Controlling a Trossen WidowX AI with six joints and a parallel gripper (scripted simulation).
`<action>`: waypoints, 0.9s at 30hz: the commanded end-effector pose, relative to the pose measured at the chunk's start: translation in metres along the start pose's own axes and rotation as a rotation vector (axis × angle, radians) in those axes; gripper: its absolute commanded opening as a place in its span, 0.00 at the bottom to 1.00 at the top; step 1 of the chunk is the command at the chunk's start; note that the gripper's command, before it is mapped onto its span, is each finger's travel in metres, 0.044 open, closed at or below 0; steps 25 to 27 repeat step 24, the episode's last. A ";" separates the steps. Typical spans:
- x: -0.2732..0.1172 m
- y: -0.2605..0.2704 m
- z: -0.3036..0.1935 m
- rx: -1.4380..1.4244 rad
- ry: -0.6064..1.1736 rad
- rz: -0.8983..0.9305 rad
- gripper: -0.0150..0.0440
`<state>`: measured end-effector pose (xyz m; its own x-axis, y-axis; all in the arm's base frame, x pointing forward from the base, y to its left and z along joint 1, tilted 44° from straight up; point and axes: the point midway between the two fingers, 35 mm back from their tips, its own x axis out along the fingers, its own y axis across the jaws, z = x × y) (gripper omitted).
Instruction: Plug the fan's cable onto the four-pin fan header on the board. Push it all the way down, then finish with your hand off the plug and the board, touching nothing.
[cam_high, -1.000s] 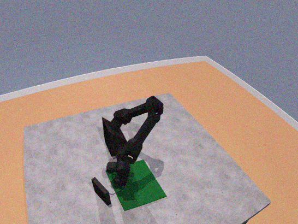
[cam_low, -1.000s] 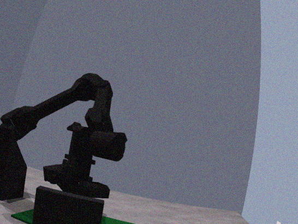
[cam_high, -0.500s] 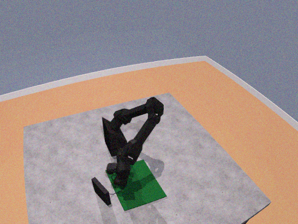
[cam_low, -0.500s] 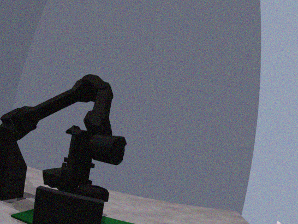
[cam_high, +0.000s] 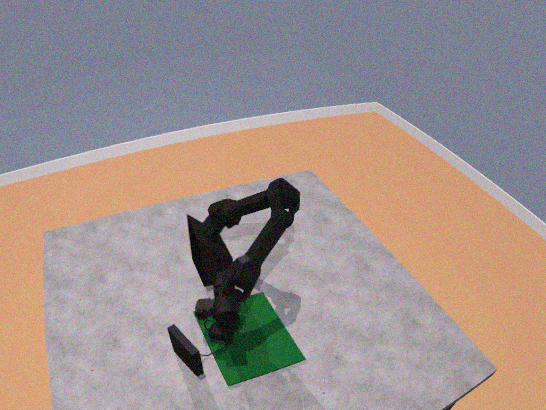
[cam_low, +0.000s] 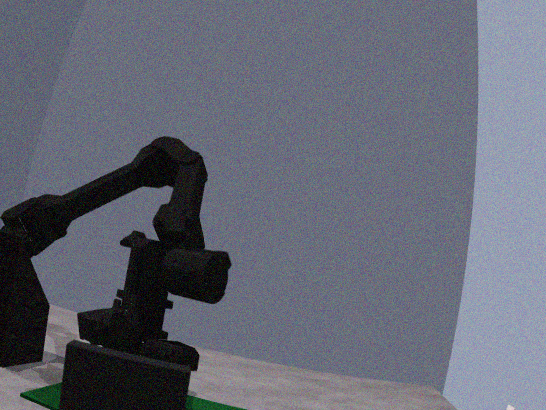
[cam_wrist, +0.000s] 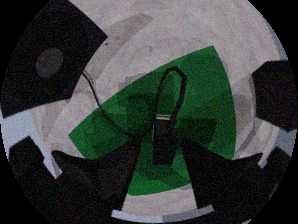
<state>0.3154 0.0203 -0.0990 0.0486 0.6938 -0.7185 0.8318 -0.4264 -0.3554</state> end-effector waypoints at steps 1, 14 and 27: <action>-0.003 0.000 0.000 -0.002 0.000 0.000 0.69; -0.056 -0.004 -0.058 0.000 -0.005 0.002 0.69; -0.056 -0.022 -0.119 -0.001 0.004 -0.004 0.69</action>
